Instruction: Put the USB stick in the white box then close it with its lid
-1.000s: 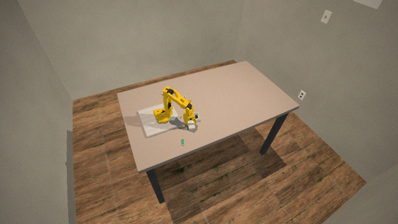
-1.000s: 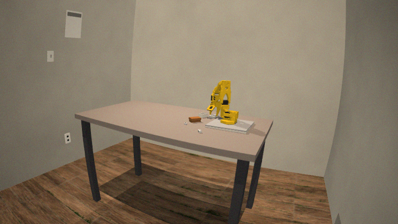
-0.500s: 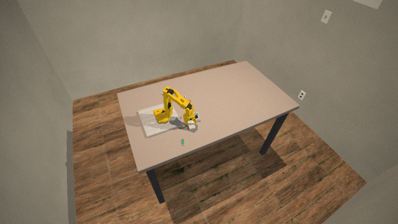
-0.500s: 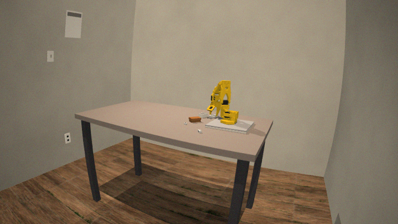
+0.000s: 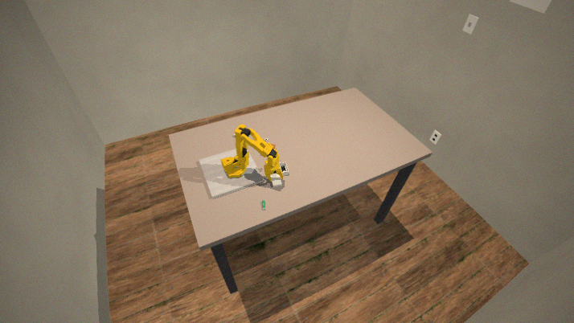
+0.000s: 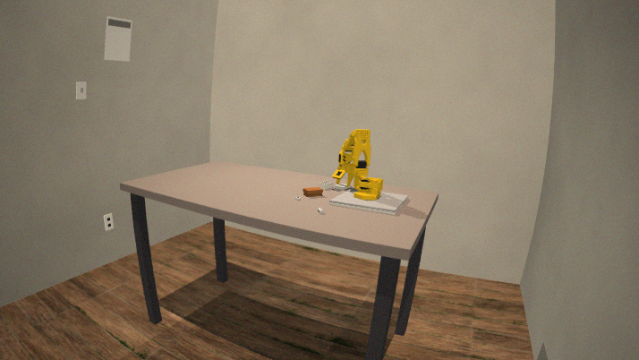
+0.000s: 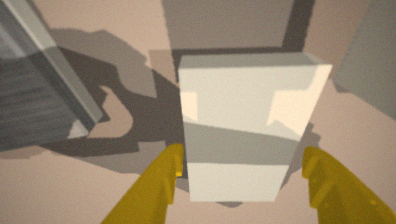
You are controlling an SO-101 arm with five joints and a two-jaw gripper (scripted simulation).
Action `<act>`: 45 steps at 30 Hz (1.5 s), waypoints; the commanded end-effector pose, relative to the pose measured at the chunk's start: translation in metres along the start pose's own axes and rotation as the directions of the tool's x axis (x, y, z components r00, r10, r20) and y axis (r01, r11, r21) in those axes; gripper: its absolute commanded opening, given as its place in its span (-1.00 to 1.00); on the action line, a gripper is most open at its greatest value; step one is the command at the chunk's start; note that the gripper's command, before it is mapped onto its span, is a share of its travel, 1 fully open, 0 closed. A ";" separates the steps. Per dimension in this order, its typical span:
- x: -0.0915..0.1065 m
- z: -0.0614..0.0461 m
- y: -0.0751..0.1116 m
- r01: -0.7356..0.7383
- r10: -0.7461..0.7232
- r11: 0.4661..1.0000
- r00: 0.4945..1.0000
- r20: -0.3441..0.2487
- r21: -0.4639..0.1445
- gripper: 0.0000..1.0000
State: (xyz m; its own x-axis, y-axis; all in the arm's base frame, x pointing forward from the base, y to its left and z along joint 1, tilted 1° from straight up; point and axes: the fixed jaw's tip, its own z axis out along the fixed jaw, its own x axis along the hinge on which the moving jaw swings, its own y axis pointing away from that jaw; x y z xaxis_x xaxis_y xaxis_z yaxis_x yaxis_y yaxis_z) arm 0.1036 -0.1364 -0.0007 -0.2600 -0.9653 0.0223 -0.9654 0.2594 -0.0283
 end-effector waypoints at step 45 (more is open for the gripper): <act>-0.004 0.006 0.006 0.001 -0.001 1.000 1.000 0.014 -0.016 -0.40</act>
State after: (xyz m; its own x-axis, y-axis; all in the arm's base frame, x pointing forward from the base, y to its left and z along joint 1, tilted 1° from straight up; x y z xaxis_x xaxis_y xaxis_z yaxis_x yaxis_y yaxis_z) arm 0.1003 -0.1324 -0.0062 -0.2599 -0.9655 0.0170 -0.9655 0.2596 -0.0209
